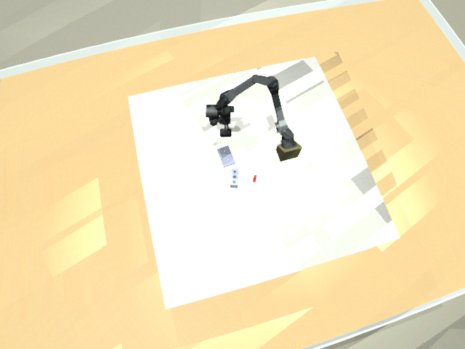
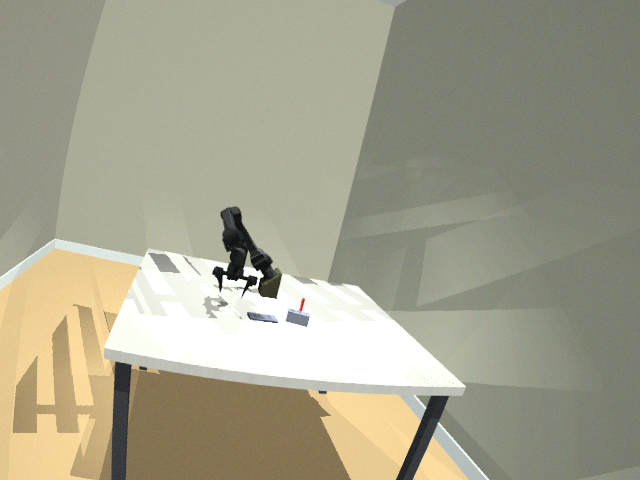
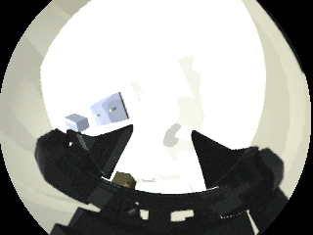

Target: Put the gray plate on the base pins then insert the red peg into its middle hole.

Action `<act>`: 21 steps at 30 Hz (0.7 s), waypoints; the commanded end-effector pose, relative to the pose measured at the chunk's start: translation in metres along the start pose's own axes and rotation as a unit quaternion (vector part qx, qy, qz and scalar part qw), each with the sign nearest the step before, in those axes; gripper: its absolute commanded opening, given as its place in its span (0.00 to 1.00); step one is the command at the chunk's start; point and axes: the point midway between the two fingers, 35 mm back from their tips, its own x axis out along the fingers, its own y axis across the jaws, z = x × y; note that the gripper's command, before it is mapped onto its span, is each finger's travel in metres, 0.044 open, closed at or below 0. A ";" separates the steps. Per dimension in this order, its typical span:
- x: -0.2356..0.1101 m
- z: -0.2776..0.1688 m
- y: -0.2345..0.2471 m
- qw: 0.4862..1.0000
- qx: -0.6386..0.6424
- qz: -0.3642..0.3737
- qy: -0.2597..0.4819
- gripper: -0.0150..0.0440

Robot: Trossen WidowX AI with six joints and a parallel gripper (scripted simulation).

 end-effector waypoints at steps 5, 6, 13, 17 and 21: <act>-0.031 0.015 0.121 0.955 -0.292 0.045 -0.005 1.00; -0.036 0.013 0.139 0.941 -0.335 0.048 -0.006 1.00; -0.073 -0.015 0.249 0.815 -0.577 0.040 -0.006 1.00; -0.088 -0.037 0.292 0.747 -0.664 0.023 -0.003 1.00; -0.088 -0.037 0.292 0.747 -0.664 0.023 -0.003 1.00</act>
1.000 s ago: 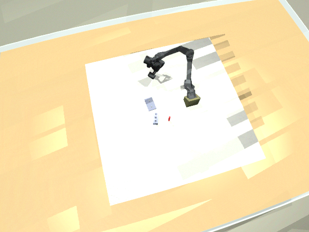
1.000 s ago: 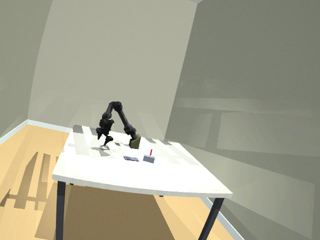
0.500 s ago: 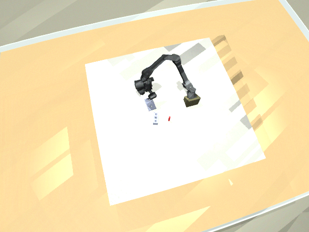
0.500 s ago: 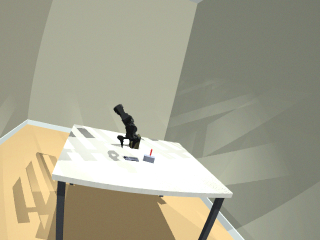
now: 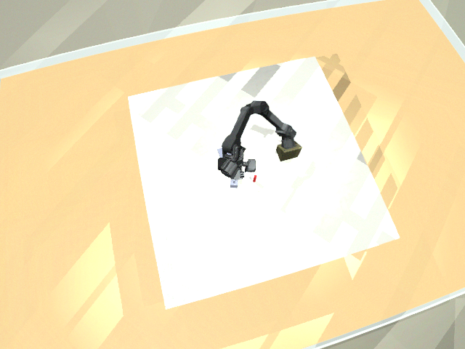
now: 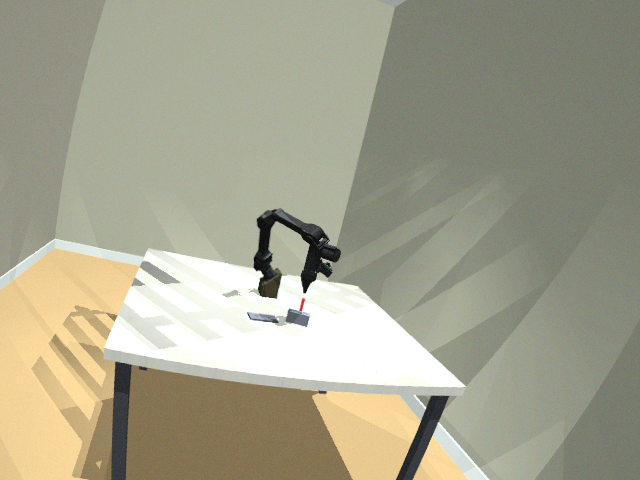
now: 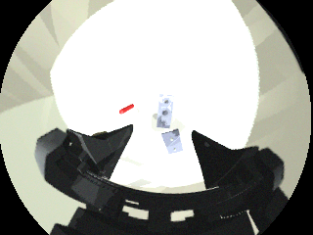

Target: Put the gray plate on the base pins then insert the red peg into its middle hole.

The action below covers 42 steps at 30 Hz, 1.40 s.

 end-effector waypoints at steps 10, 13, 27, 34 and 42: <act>0.068 -0.006 -0.007 1.000 0.007 0.006 0.002 1.00; 0.076 -0.005 -0.007 1.000 0.007 0.006 0.002 1.00; 0.100 -0.003 -0.007 1.000 0.007 0.006 0.002 1.00; 0.112 -0.003 -0.007 1.000 0.007 0.006 0.002 1.00; 0.124 -0.003 -0.007 1.000 0.007 0.006 0.003 1.00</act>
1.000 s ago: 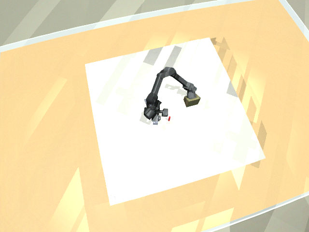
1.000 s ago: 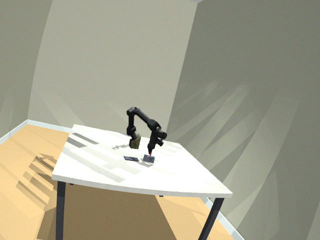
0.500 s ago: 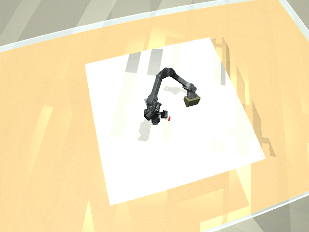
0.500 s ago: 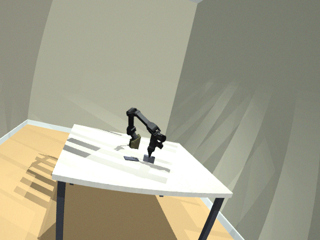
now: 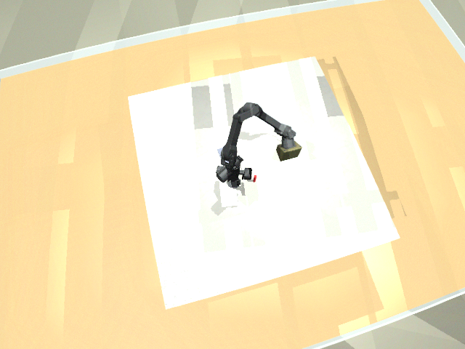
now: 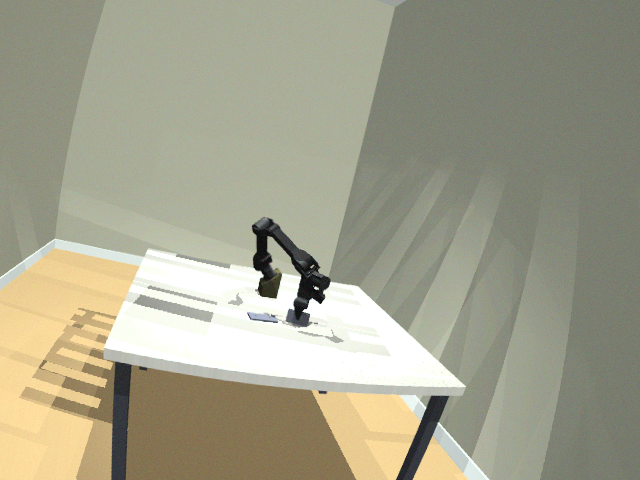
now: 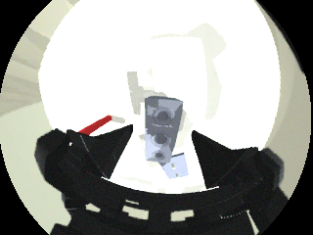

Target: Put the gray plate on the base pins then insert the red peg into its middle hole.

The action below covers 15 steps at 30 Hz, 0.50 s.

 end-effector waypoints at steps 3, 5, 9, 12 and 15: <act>0.011 -0.002 0.002 1.000 -0.003 0.001 0.006 1.00; 0.015 -0.002 0.002 1.000 -0.003 0.001 0.006 1.00; 0.021 -0.003 0.002 1.000 -0.003 0.001 0.006 1.00; 0.025 -0.003 0.003 1.000 -0.003 0.001 0.006 1.00; 0.025 -0.003 0.003 1.000 -0.003 0.001 0.006 0.91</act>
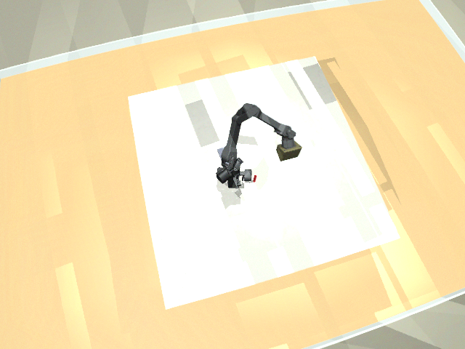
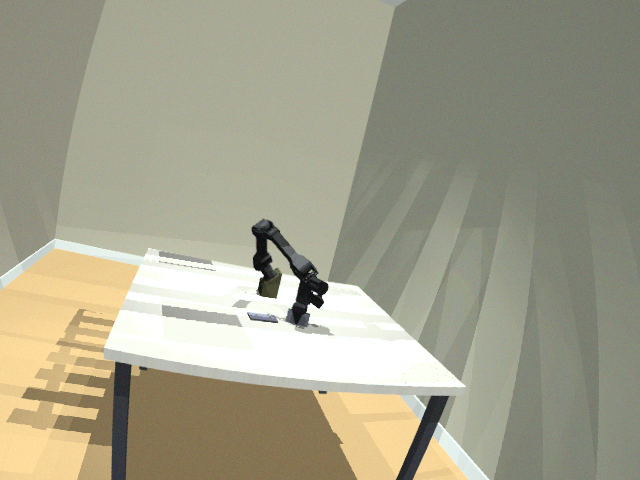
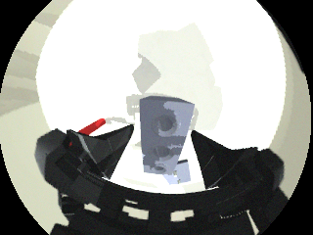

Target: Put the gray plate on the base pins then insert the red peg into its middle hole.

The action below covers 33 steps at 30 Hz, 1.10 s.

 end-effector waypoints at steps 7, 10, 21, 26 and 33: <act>0.003 -0.001 0.001 1.000 -0.003 0.000 0.004 0.60; 0.003 -0.001 0.001 1.000 -0.003 0.000 0.004 0.53; -0.008 0.001 0.000 1.000 -0.003 0.000 0.003 0.25; -0.023 0.003 -0.001 1.000 -0.004 0.000 0.001 0.25; -0.044 0.006 -0.002 1.000 -0.004 0.001 0.000 0.25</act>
